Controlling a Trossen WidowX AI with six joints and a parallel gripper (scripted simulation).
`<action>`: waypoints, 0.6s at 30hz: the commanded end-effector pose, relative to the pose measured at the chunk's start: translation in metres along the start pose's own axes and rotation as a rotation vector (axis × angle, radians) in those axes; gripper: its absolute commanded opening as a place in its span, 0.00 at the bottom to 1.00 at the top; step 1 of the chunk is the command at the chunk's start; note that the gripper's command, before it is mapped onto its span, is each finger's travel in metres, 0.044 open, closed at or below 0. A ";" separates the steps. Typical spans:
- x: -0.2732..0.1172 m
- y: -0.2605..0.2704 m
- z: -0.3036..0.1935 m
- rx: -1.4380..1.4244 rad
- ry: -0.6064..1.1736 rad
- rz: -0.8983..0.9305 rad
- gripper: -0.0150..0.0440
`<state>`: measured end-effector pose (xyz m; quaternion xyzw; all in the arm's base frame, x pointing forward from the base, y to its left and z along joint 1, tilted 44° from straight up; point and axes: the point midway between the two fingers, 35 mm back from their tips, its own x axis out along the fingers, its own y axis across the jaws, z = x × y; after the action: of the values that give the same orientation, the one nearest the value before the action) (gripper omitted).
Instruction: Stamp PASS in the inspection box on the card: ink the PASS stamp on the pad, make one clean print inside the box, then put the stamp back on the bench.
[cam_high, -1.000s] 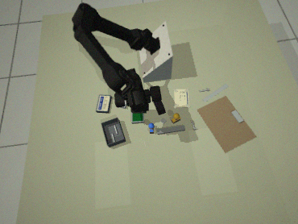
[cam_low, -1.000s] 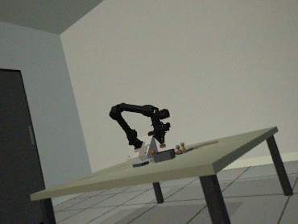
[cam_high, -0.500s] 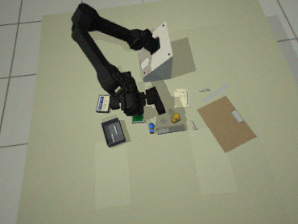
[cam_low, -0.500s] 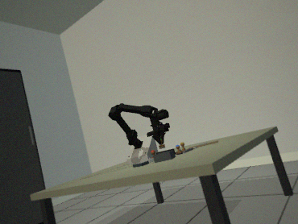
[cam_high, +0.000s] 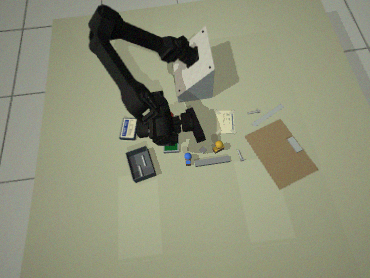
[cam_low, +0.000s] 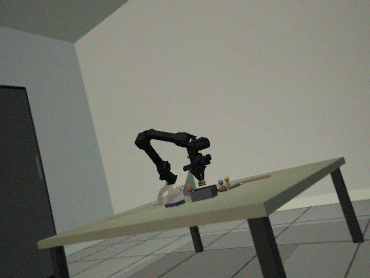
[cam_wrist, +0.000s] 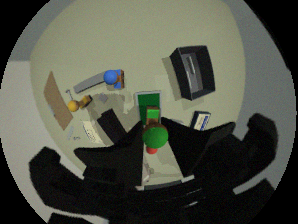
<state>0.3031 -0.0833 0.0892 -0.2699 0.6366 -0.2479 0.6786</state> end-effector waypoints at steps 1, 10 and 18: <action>0.004 0.001 -0.002 -0.009 0.007 -0.002 0.25; 0.010 0.001 -0.003 -0.008 0.007 -0.001 0.25; 0.015 0.001 -0.003 -0.008 0.007 -0.001 0.25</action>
<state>0.3040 -0.0918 0.0810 -0.2700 0.6361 -0.2486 0.6787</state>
